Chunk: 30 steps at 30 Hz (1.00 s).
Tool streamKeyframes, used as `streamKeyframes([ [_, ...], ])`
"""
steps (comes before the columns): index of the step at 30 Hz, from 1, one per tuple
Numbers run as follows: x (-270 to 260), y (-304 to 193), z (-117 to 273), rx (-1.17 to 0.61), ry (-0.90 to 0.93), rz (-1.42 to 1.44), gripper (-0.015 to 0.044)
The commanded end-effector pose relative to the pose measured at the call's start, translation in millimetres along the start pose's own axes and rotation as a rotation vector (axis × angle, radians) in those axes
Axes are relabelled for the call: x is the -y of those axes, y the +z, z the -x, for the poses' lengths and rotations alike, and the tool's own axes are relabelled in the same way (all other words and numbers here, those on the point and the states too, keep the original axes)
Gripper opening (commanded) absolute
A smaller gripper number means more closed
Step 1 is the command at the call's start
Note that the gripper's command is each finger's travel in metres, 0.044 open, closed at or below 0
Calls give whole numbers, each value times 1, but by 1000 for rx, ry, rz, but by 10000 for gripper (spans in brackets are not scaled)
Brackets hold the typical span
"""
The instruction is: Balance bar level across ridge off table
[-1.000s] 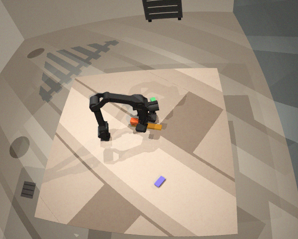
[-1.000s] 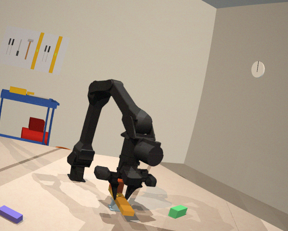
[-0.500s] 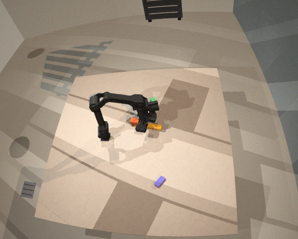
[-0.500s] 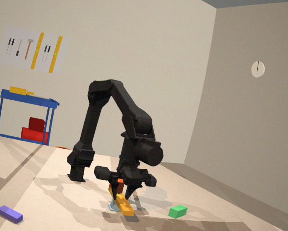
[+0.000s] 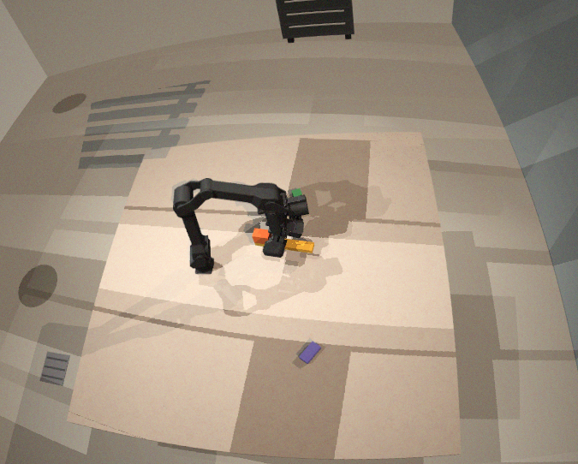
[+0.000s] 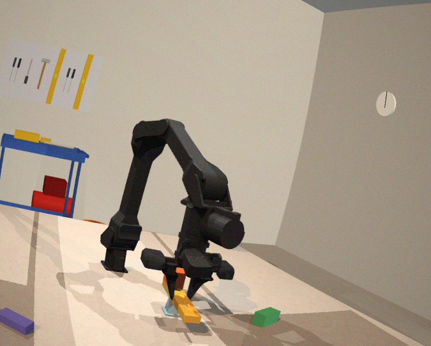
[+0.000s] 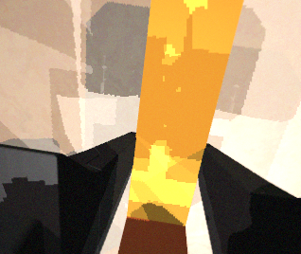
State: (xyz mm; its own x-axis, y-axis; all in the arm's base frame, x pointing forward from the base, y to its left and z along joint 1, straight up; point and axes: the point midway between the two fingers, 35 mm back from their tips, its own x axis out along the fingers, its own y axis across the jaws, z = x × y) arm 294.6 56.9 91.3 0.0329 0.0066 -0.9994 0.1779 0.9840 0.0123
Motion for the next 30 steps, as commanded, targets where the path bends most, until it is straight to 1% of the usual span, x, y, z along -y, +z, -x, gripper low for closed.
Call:
streamKeyframes([
  [1, 0, 0, 0, 0, 0, 0, 0],
  [13, 0, 0, 0, 0, 0, 0, 0],
  [19, 0, 0, 0, 0, 0, 0, 157],
  [20, 0, 0, 0, 0, 0, 0, 167],
  [30, 0, 0, 0, 0, 0, 0, 167],
])
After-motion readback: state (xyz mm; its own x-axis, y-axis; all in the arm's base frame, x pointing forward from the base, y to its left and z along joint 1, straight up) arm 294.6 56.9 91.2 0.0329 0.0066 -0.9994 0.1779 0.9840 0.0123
